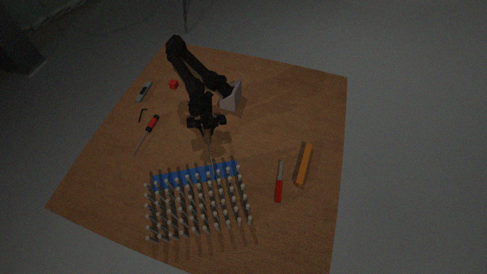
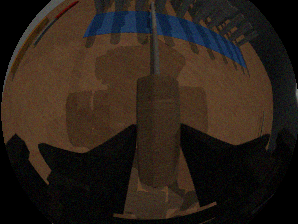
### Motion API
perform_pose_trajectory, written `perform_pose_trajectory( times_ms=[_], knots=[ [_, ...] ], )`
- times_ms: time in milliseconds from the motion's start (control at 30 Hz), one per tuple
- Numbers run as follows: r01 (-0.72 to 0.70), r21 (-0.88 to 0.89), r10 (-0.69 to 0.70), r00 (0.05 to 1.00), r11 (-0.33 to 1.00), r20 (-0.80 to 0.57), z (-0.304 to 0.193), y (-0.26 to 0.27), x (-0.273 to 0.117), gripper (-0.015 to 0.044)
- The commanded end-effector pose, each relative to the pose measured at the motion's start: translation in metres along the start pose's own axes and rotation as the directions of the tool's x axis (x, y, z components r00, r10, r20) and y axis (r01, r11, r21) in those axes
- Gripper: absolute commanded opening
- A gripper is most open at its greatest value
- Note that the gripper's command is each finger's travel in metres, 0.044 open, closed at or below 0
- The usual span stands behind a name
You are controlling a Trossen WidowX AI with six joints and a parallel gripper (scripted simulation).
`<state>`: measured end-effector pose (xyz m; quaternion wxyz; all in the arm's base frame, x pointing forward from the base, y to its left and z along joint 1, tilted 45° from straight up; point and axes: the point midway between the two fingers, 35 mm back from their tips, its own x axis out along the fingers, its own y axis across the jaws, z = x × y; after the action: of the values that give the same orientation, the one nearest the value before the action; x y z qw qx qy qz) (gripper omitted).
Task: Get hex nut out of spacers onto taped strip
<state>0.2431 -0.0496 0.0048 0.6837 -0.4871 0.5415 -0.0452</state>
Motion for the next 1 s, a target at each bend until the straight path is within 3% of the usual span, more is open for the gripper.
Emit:
perform_pose_trajectory(
  times_ms=[0,967],
  knots=[
    [-0.002,0.002,0.002,1.0,1.0,0.01,0.005,-0.001,0.0,0.0],
    [0.0,0.005,0.0,1.0,1.0,0.01,0.018,-0.003,0.005,0.0]
  ],
)
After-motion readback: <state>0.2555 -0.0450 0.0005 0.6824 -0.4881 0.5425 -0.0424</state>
